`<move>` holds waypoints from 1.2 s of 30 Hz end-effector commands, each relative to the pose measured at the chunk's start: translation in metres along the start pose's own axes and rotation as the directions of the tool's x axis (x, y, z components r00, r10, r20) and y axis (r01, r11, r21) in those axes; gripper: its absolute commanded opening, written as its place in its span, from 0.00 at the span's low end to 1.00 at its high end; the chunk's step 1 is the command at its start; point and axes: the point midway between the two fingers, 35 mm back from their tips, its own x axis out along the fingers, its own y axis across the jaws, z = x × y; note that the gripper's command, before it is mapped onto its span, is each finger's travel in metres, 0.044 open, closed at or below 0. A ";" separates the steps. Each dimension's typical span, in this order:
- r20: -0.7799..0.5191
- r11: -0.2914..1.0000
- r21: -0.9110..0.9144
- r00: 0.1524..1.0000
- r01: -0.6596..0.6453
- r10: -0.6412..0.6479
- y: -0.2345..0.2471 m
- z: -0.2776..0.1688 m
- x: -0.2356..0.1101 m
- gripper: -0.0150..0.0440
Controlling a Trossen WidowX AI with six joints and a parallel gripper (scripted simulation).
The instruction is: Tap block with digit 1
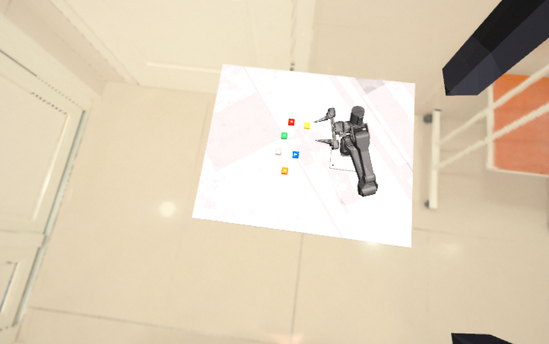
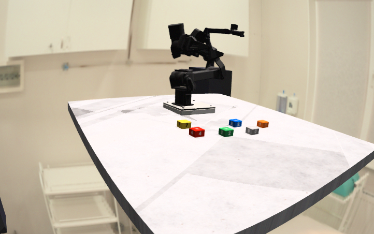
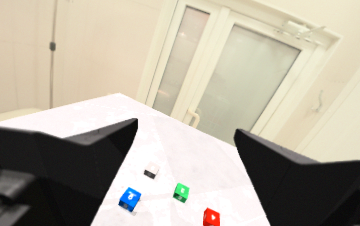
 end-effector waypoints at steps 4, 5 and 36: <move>-0.028 0.999 0.039 1.000 0.015 -0.014 -0.008 0.003 0.001 0.93; -0.045 0.998 0.060 0.999 0.023 -0.020 -0.013 0.005 0.002 0.93; -0.935 0.904 0.321 0.245 0.282 0.256 -0.140 -0.098 0.095 0.93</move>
